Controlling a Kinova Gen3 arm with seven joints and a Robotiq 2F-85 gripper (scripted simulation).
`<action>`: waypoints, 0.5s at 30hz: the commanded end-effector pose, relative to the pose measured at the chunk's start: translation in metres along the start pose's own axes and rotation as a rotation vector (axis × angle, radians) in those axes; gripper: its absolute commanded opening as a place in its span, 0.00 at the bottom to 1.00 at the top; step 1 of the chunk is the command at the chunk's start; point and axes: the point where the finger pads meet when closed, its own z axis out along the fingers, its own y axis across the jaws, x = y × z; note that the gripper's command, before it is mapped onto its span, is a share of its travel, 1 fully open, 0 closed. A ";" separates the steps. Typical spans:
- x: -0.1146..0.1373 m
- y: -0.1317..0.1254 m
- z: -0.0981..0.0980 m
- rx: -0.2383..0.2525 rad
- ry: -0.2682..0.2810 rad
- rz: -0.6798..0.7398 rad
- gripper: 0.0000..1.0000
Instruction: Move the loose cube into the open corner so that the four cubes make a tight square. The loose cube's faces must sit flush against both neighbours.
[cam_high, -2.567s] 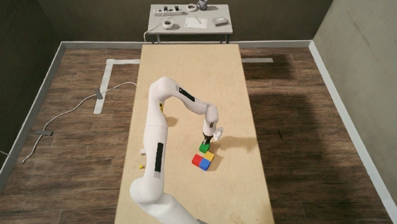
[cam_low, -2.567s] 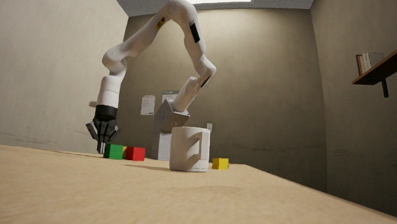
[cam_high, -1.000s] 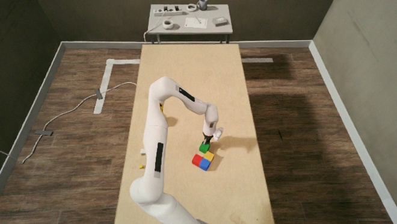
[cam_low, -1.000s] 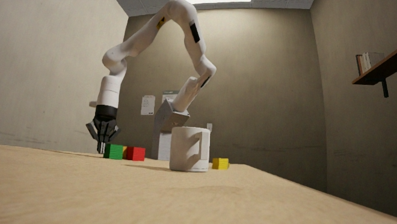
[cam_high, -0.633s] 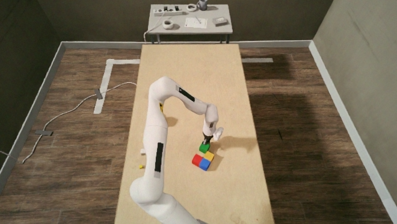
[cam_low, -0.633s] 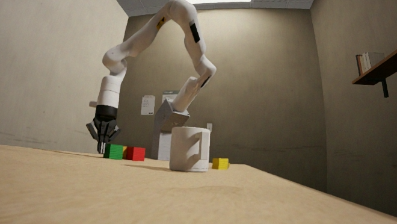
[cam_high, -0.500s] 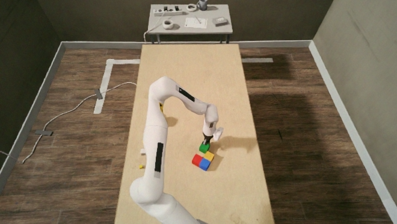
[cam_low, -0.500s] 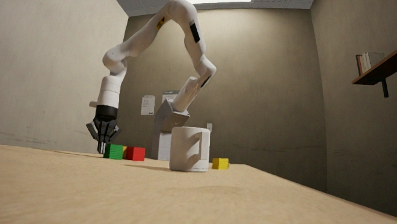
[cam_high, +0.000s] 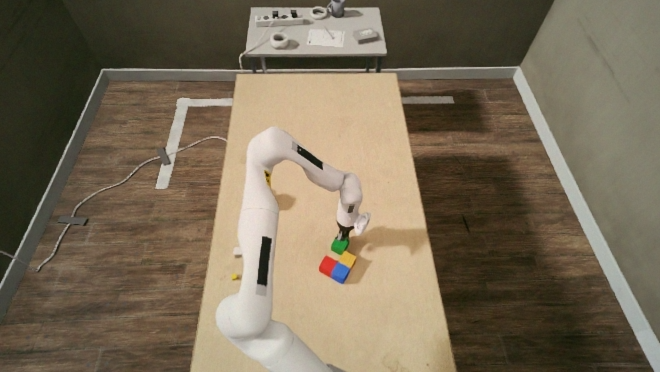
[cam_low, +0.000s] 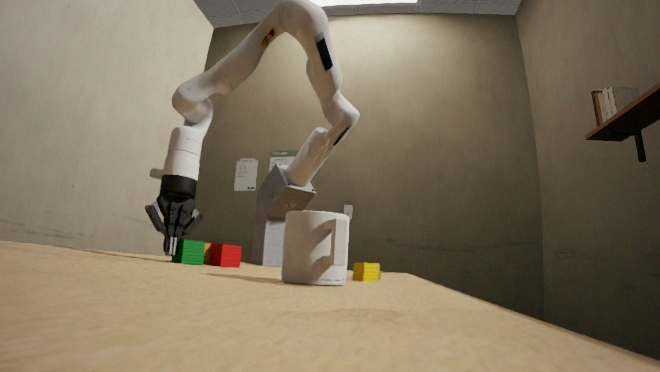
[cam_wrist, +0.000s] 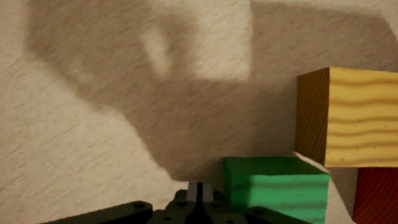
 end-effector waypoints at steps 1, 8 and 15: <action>0.000 0.000 -0.001 0.002 0.000 0.000 0.10; 0.000 0.003 -0.001 0.002 0.000 0.000 0.10; 0.000 0.006 -0.001 0.002 0.000 0.000 0.10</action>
